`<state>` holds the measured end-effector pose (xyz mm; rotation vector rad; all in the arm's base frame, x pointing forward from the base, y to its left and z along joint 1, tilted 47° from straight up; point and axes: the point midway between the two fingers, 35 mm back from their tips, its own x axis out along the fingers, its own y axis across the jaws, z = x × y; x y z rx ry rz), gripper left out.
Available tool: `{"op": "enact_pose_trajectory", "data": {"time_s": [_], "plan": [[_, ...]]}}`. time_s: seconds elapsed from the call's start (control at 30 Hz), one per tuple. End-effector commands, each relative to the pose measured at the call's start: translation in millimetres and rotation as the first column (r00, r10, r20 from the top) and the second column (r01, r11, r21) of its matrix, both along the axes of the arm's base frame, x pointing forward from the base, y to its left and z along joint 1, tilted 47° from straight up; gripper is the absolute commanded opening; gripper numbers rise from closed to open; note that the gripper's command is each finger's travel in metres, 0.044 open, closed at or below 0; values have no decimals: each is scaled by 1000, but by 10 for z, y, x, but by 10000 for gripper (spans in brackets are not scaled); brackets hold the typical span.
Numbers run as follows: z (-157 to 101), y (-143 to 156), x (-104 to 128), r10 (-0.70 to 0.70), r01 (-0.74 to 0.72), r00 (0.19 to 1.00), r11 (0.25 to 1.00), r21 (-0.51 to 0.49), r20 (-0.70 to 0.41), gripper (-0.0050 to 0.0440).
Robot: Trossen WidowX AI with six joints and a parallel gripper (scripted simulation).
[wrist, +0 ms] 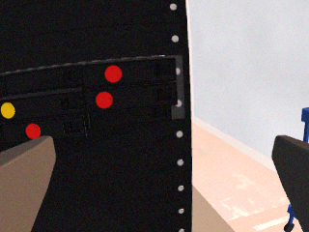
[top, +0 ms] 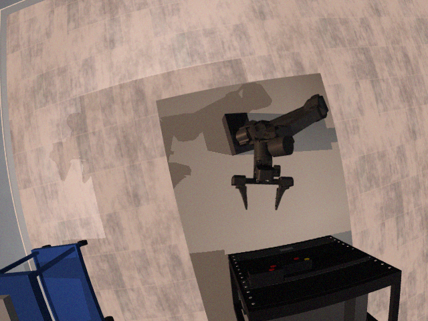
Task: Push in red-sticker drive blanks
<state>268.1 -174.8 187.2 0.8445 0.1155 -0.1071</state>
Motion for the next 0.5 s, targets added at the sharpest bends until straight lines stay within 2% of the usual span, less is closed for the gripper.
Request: {"op": "enact_pose_trajectory", "data": {"time_s": [0.0,0.03,0.27,0.33,0.47], "plan": [[65,36,47,-1,-3,1000,989,148,22,440],[65,36,47,-1,-3,1000,989,148,22,440],[96,99,92,-5,-5,1000,930,368,26,440],[96,99,92,-5,-5,1000,930,368,26,440],[113,134,115,-8,-5,1000,878,480,25,440]]}}
